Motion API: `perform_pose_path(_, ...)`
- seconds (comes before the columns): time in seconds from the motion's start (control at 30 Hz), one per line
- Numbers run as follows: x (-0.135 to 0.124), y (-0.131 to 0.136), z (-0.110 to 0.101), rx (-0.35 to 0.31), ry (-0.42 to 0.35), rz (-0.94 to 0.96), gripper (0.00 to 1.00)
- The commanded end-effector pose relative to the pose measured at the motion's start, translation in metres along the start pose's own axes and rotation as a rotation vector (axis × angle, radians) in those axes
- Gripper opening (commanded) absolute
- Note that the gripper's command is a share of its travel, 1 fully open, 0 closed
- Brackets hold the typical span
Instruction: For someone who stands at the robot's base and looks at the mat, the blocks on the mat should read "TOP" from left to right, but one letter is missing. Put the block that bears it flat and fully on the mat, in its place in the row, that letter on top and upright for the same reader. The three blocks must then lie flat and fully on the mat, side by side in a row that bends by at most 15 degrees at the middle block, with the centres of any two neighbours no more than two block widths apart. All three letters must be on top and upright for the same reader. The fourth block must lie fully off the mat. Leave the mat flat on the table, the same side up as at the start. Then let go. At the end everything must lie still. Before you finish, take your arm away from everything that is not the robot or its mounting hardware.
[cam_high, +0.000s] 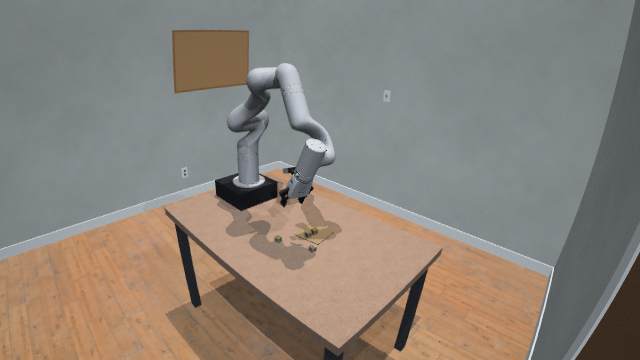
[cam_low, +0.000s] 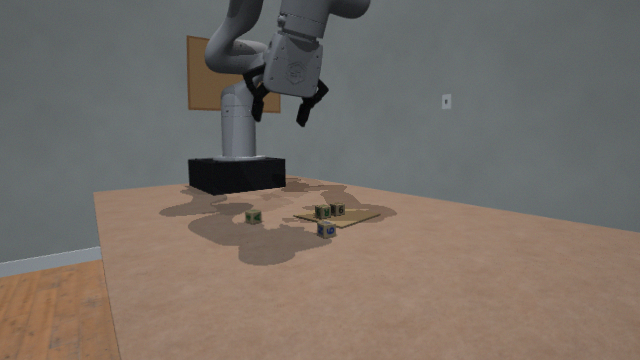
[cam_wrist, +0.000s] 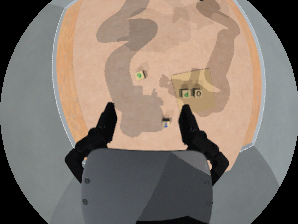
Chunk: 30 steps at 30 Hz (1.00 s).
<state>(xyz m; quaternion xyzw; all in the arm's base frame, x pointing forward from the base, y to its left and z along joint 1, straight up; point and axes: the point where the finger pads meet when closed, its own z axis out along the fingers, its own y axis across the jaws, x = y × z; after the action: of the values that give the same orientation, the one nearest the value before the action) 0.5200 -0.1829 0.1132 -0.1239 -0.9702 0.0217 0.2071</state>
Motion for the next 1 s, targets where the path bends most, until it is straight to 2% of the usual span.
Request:
perform_pose_path(0.0,-0.013,0.041,0.013,0.002,0.125,-0.057,1.00)
perform_pose_path(0.4,-0.016,0.129,0.048,0.019,0.361,-0.177,1.00)
perform_pose_path(0.57,-0.015,0.142,0.054,0.023,0.397,-0.194,1.00)
perform_pose_path(0.97,-0.015,0.142,0.054,0.023,0.398,-0.195,1.00)
